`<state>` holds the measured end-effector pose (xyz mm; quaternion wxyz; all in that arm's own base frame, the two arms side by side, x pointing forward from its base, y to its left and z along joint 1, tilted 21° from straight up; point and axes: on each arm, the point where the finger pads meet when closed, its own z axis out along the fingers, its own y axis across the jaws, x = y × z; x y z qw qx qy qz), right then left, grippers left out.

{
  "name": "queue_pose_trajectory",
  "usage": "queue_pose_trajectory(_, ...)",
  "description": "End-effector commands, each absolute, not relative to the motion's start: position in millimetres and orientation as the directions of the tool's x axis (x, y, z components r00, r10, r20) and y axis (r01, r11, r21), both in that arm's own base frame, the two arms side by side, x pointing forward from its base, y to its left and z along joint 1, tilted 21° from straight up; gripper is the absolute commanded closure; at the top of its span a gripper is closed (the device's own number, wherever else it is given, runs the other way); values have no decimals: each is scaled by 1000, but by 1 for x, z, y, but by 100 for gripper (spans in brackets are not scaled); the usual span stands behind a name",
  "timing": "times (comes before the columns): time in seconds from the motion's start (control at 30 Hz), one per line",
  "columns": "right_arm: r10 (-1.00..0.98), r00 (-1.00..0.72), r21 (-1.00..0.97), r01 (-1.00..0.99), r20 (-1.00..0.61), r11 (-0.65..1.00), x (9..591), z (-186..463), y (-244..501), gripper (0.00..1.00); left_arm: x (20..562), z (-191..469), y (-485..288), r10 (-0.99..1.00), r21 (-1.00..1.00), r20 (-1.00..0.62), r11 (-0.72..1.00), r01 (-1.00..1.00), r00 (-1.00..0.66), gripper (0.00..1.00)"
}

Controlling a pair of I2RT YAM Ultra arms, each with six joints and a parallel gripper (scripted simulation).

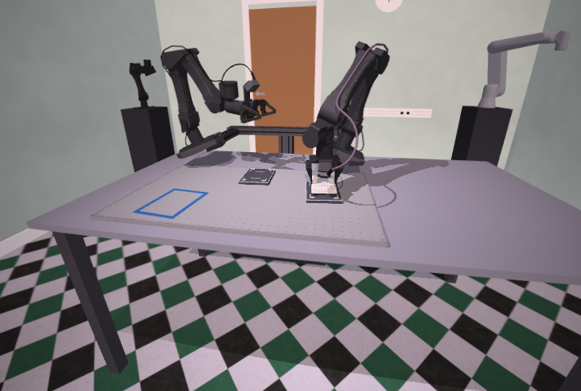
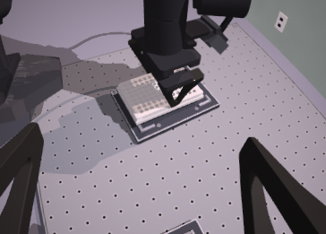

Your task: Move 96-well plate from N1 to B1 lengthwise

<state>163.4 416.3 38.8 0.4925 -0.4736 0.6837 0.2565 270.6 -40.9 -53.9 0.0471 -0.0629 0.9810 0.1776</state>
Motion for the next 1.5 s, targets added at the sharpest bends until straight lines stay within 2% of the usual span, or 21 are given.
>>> queue_pose_trajectory(0.0, -375, -63, -108, -902, -925, 417, 159, 43, 421, 0, 279, -27, -56, -107, 318, -138, 937, -147, -985, 22)
queue_pose_trajectory(0.17, -368, -72, -101, -897, -927, 431, 160, 44, 421, 0, 279, -26, -56, -107, 320, -139, 936, -147, -985, 22)
queue_pose_trajectory(0.5, -520, -215, -86, -865, -827, 494, 137, 28, 396, 0, 279, -26, -56, -104, 320, -138, 936, -144, -985, 22)
queue_pose_trajectory(0.67, -605, -269, -113, -848, -750, 518, 92, 51, 363, 0, 279, -26, -56, -104, 320, -138, 936, -144, -985, 22)
queue_pose_trajectory(0.93, -470, -283, -8, -850, -836, 526, 37, 146, 330, 0, 278, -30, -53, -105, 329, -133, 933, -144, -986, 22)
queue_pose_trajectory(1.3, -585, -231, -125, -855, -778, 503, 31, 157, 251, 0, 277, -30, -56, -114, 321, -134, 935, -152, -984, 22)
queue_pose_trajectory(1.47, -594, -205, -157, -852, -778, 500, 37, 168, 214, 0, 267, -43, -87, -195, 300, -154, 925, -234, -969, 22)
